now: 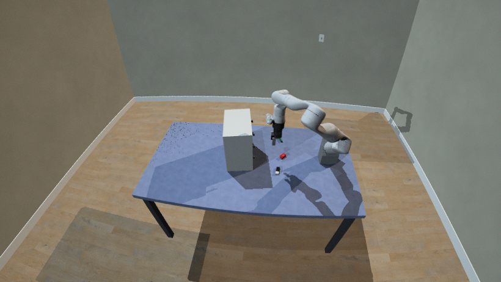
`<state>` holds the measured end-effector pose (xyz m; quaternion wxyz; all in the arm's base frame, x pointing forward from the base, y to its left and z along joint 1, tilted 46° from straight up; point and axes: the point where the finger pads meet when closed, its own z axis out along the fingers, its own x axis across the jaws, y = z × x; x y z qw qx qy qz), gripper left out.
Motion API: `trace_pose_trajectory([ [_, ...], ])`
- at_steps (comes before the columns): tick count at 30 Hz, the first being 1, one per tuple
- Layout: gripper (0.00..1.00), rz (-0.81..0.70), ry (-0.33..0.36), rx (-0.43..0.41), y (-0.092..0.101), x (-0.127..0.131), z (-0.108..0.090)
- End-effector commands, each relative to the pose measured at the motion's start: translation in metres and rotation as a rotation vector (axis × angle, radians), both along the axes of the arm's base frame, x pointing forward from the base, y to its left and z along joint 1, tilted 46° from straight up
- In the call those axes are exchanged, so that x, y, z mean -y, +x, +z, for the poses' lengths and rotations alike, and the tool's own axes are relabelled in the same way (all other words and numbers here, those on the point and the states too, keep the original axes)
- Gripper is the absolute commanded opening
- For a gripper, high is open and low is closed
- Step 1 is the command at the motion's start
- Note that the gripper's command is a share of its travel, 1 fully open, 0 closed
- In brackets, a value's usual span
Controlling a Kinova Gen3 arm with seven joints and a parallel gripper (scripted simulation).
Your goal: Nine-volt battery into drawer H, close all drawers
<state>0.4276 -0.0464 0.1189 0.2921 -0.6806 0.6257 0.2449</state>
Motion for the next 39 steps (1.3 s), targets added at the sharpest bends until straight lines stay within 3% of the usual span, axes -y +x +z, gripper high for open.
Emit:
trace_pose_trajectory([
  [1,1.00,0.003,0.004,-0.011,-0.0010,-0.0015,0.0000],
  [22,1.00,-0.007,0.005,-0.021,-0.0012,-0.0012,-0.0001],
  [39,1.00,-0.068,0.007,-0.082,-0.0026,0.0006,-0.0001],
])
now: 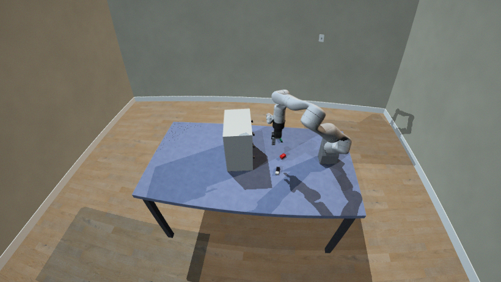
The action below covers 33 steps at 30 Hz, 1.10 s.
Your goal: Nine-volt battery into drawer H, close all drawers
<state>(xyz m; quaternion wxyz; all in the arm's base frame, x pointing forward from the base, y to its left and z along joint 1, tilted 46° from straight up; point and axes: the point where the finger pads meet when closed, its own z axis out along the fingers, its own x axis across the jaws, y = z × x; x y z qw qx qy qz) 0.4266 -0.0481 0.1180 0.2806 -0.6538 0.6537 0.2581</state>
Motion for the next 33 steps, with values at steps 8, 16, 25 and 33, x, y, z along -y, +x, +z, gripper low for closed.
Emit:
trace_pose_trajectory([
  [8,1.00,-0.073,0.007,-0.083,-0.0031,0.0008,0.0007],
  [16,1.00,-0.134,0.009,-0.146,-0.0049,0.0023,0.0006],
  [25,1.00,-0.250,0.014,-0.261,-0.0076,0.0057,0.0005],
  [33,1.00,-0.342,0.017,-0.352,-0.0095,0.0085,0.0005],
])
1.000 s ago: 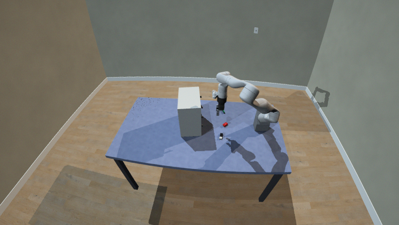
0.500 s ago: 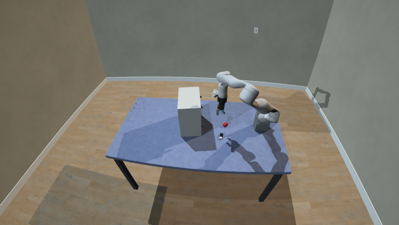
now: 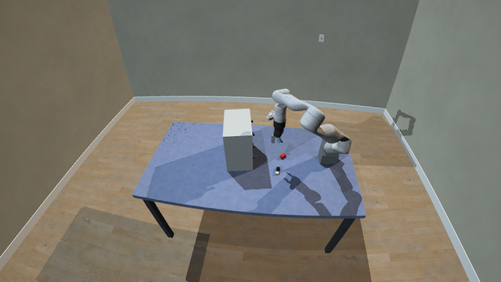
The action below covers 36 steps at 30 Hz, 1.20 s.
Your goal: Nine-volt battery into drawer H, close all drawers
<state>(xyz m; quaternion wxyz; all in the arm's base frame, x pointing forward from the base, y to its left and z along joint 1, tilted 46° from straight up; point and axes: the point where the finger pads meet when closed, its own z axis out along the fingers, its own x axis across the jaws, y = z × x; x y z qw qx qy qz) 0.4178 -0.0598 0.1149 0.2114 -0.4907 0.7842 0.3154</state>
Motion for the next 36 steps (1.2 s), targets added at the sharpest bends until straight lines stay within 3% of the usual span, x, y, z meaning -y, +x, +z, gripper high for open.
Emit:
trace_pose_trajectory([
  [1,1.00,-0.040,0.009,-0.042,-0.001,-0.003,0.004],
  [14,1.00,-0.274,0.016,-0.274,-0.006,0.004,0.003],
  [16,1.00,-0.274,0.016,-0.274,-0.006,0.004,0.003],
  [31,1.00,-0.582,0.025,-0.581,-0.013,0.013,0.003],
  [33,1.00,-0.582,0.025,-0.581,-0.013,0.013,0.003],
  [36,1.00,-0.646,0.026,-0.645,-0.014,0.015,0.003],
])
